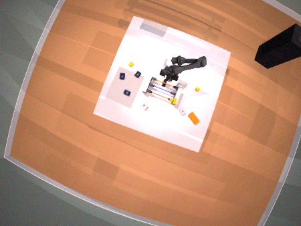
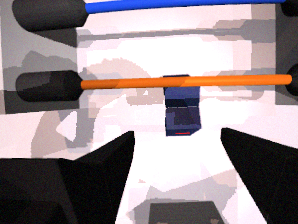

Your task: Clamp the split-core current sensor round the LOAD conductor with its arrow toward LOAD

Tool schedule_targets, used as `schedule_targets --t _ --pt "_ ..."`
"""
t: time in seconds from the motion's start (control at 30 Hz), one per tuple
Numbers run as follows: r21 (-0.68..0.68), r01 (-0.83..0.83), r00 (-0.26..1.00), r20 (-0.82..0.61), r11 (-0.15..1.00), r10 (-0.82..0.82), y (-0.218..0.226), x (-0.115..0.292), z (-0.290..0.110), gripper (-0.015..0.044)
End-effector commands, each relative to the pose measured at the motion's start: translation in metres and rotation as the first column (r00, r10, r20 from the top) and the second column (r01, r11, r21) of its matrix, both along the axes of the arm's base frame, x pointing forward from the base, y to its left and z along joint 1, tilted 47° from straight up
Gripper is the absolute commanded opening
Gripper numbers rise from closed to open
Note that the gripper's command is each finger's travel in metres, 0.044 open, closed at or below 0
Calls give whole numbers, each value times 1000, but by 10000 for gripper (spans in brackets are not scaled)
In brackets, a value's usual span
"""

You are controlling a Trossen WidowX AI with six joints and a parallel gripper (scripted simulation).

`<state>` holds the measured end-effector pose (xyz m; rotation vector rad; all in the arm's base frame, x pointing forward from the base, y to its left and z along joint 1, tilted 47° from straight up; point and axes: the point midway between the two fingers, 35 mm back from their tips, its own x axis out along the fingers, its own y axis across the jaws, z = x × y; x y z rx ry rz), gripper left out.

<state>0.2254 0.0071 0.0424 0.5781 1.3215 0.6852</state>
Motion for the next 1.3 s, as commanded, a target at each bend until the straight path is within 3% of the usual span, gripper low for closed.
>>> schedule_targets --t 0.0,1.27 --pt "-7 -2 1000 4 1000 2 0 -2 -3 321" --pt "-9 -5 1000 9 1000 5 40 5 -38 307"
